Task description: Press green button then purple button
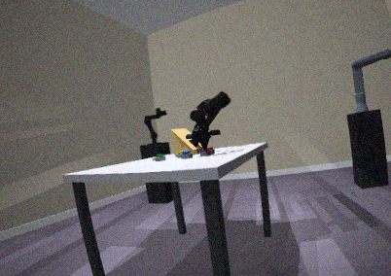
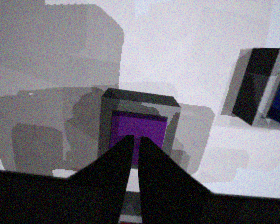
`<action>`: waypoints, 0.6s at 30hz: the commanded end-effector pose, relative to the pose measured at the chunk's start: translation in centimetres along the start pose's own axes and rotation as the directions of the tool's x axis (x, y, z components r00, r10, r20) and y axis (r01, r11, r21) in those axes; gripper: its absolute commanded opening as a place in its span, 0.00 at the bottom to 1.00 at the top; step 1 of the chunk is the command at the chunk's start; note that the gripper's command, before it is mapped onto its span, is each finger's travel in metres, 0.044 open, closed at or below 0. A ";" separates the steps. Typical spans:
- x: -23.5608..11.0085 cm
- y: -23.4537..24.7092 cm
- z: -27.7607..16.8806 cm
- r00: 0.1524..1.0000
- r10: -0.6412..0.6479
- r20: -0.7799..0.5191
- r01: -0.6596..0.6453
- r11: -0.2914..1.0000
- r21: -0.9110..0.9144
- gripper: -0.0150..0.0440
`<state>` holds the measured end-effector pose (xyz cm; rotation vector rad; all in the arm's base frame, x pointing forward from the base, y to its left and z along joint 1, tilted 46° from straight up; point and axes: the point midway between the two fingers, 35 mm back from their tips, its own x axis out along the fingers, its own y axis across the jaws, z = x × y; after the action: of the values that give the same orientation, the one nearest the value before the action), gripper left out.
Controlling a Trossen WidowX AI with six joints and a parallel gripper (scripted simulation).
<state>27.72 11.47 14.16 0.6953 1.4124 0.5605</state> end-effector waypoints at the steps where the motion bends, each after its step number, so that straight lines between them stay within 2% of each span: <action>1: 0.0 0.0 0.0 1.000 -0.001 0.000 0.001 1.000 0.002 0.29; 4: -0.3 0.0 0.0 1.000 -0.001 0.000 0.001 1.000 0.000 0.29; 7: -3.0 0.0 0.0 1.000 -0.003 0.000 0.003 1.000 0.002 0.29; 12: -3.2 0.0 0.0 1.000 -0.003 0.000 0.003 1.000 0.002 0.29; 14: -4.3 0.0 -0.3 1.000 -0.006 0.000 0.006 1.000 0.002 0.38; 18: -9.1 0.2 -2.2 1.000 -0.006 -0.003 0.006 1.000 0.005 0.56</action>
<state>26.32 7.64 17.59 0.6930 1.4369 0.5523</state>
